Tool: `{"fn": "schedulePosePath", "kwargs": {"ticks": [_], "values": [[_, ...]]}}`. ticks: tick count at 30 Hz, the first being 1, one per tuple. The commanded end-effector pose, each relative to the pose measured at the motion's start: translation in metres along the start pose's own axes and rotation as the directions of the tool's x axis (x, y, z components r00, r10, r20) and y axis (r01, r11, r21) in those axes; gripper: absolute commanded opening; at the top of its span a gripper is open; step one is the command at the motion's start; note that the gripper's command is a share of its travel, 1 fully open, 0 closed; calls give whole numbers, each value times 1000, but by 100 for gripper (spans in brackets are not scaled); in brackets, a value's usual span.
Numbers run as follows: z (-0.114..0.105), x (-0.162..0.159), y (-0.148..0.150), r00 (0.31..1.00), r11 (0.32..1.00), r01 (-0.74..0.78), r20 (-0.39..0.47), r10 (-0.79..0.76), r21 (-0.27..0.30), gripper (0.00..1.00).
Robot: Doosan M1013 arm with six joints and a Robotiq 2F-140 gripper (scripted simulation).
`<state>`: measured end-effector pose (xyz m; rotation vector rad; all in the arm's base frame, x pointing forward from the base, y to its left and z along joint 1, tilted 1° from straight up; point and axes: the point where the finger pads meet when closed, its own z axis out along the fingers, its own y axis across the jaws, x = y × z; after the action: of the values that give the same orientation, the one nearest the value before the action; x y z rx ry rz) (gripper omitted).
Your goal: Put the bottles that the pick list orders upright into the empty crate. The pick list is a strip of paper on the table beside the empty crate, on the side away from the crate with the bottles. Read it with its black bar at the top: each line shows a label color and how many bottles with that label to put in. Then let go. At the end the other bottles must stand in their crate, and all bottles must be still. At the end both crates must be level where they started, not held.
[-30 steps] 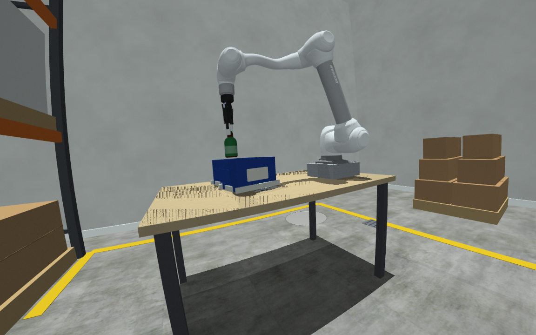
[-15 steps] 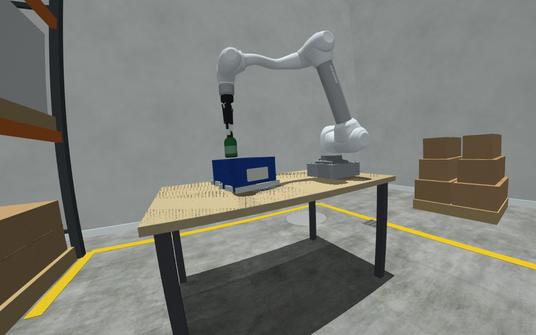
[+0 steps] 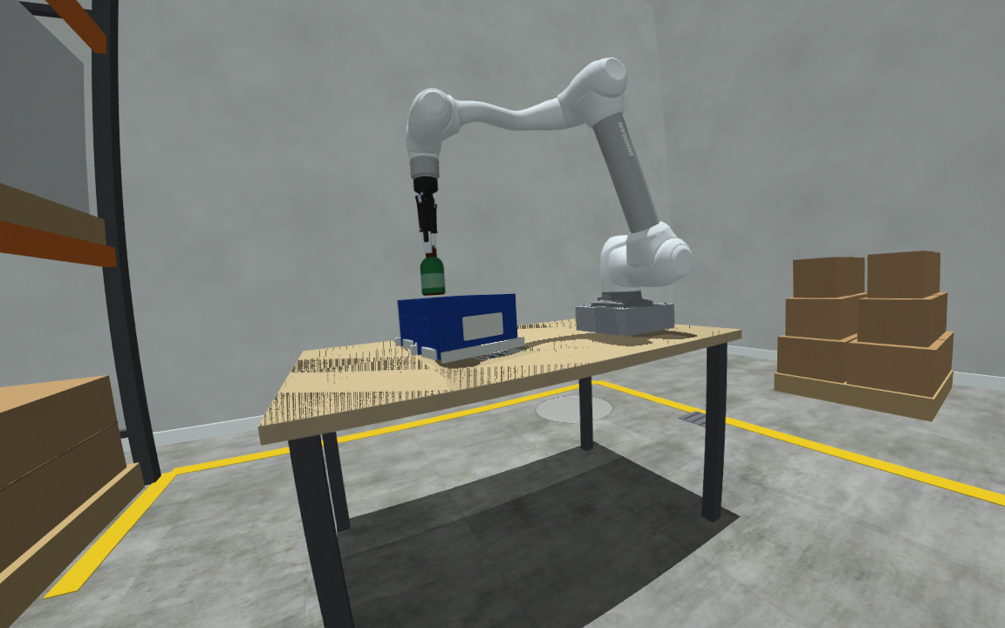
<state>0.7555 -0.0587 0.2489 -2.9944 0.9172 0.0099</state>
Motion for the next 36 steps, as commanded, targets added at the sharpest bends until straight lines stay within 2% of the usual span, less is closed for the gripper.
{"fn": "schedulePosePath", "kwargs": {"ticks": [1, 36], "values": [[0, 0, 0, 1000, 1000, 0, 0, 0, 0, 0], [27, 0, 1, 1000, 1000, 0, 0, 0, 0, 0]]}}
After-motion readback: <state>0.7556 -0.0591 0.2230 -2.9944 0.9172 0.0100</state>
